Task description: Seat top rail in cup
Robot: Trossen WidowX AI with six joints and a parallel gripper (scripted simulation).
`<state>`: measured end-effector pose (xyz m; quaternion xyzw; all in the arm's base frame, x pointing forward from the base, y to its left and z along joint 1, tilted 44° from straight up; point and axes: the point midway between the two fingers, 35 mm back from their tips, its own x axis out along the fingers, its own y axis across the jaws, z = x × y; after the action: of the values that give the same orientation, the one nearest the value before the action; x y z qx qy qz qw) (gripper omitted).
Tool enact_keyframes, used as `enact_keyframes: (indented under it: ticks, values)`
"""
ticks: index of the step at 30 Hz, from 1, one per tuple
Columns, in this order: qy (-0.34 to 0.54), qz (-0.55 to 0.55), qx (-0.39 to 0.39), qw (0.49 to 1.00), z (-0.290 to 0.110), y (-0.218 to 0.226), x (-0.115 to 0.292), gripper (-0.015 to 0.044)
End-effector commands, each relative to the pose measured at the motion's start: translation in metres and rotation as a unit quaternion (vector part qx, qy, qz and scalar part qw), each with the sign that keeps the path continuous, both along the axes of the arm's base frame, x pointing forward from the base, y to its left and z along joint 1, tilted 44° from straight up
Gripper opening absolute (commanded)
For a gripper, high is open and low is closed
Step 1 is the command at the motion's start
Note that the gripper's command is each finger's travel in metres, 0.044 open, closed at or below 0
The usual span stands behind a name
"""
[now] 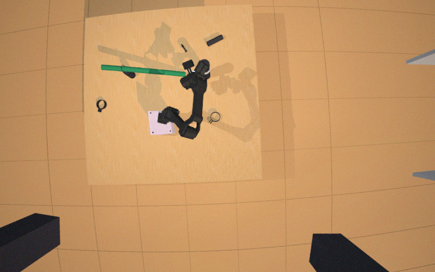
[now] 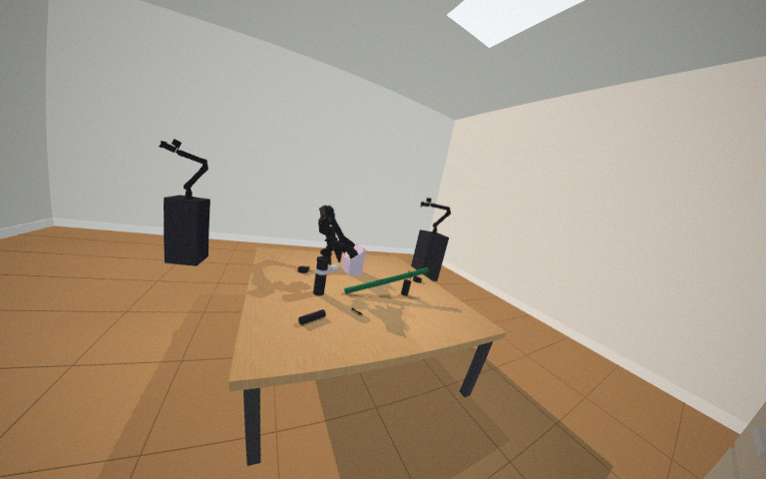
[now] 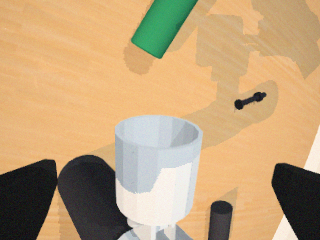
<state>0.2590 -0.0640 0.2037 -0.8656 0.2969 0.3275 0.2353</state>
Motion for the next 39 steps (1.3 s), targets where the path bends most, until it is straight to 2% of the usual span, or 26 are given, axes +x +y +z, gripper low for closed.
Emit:
enact_keyframes:
  ticks: [1, 35, 39]
  values:
    - [0.003, 0.002, 0.0, 1.0, -0.006, -0.002, 0.003, 0.044]
    - [0.002, 0.002, -0.001, 1.0, -0.045, -0.022, 0.035, 0.044]
    - [0.002, 0.002, -0.001, 1.0, -0.045, -0.022, 0.035, 0.0335]
